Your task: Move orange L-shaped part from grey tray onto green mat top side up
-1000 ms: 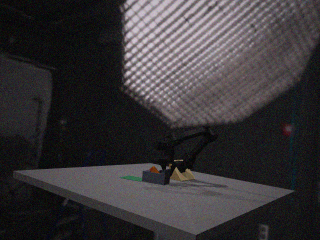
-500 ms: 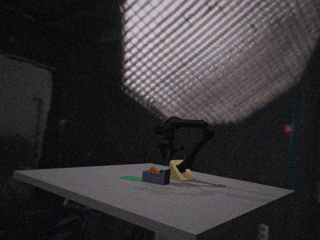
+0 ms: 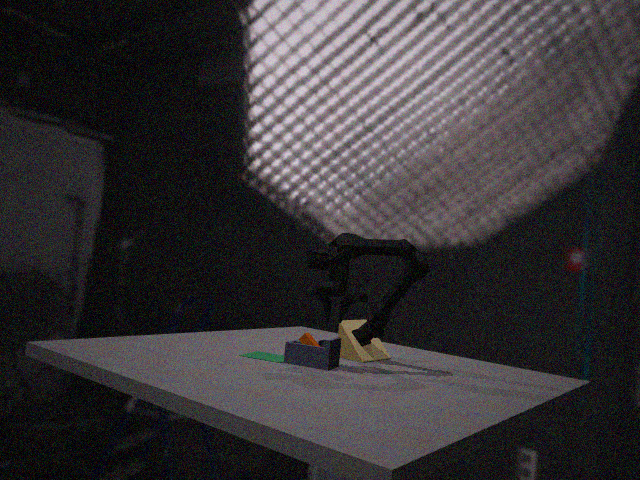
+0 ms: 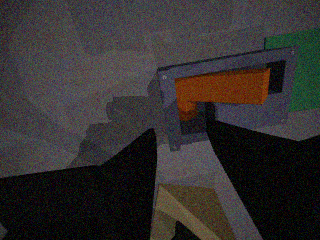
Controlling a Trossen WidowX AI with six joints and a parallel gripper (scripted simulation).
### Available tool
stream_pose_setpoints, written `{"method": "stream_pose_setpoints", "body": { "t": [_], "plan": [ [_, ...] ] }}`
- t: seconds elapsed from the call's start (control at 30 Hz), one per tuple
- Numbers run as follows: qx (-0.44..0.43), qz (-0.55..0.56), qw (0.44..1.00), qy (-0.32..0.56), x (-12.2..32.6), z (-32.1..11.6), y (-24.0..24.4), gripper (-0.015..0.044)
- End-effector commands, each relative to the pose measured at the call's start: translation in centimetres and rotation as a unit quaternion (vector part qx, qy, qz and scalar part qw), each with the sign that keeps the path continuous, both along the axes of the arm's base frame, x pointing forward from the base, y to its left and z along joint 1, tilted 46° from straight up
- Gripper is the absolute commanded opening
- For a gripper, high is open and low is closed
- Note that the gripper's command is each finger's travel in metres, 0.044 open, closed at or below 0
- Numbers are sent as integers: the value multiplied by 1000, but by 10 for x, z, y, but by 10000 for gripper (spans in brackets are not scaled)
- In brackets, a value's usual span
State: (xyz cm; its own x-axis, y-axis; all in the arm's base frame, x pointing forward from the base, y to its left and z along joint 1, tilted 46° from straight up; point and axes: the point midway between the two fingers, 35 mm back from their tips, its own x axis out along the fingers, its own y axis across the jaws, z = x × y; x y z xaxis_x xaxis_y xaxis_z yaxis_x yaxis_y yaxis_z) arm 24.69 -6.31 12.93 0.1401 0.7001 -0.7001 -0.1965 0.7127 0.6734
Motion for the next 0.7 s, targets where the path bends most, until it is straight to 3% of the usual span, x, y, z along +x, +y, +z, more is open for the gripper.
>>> {"method": "stream_pose_setpoints", "body": {
  "t": [0.0, 0.17, 0.3, 0.37, 0.5, 0.67],
  "plan": [
    [-1, -2, 1000, 0, 0, 0, 0, 180],
    [-1, -2, 1000, 0, 0, 0, 0, 180],
    [11, -59, 996, 59, 4, -4, -6, 280],
    [23, -120, 985, 121, 7, -9, -12, 280],
    [51, -261, 927, 266, 13, -20, -27, 280],
    [81, -421, 795, 430, 20, -37, -45, 280]
  ]
}}
